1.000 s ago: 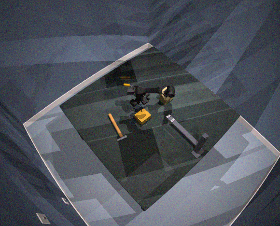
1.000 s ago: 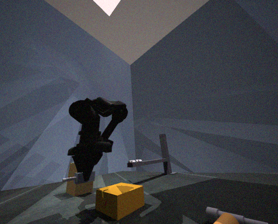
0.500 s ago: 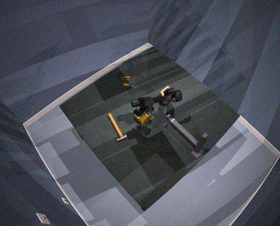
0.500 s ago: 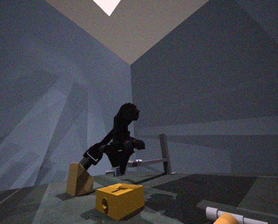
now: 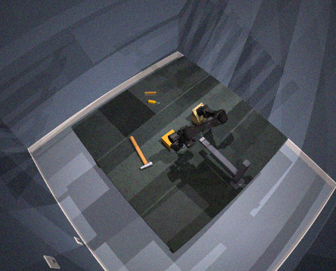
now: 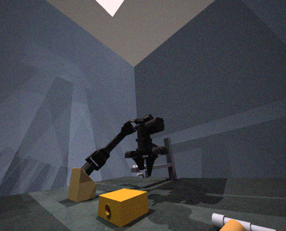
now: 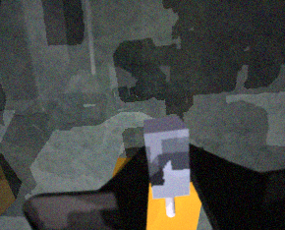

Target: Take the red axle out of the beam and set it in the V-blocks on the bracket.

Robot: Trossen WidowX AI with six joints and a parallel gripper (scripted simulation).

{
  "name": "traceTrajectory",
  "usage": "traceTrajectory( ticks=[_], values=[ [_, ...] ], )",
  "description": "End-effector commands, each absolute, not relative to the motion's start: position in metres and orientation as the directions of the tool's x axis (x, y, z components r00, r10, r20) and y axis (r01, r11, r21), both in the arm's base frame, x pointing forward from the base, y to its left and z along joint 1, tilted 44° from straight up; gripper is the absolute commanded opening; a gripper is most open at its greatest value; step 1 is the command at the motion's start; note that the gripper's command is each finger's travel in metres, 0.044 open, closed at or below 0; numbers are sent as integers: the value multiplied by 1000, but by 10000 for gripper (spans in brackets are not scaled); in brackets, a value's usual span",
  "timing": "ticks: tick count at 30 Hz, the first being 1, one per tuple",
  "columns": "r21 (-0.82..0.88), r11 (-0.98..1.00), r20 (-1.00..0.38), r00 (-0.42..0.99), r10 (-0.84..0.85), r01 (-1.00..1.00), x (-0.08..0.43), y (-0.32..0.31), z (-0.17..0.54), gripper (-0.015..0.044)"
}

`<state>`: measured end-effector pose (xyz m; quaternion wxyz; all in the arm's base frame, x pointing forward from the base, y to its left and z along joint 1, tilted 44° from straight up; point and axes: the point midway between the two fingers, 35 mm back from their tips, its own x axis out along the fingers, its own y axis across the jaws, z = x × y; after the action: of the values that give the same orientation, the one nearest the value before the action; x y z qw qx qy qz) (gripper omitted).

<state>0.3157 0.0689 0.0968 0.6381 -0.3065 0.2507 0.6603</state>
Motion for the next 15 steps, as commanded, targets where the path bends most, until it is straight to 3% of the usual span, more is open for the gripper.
traceTrajectory(
  ticks=[1,15],
  values=[
    [-61,-52,-719,8,694,-997,315,76,106,0],
    [-61,-52,-720,8,693,-997,317,87,93,0]
  ],
)
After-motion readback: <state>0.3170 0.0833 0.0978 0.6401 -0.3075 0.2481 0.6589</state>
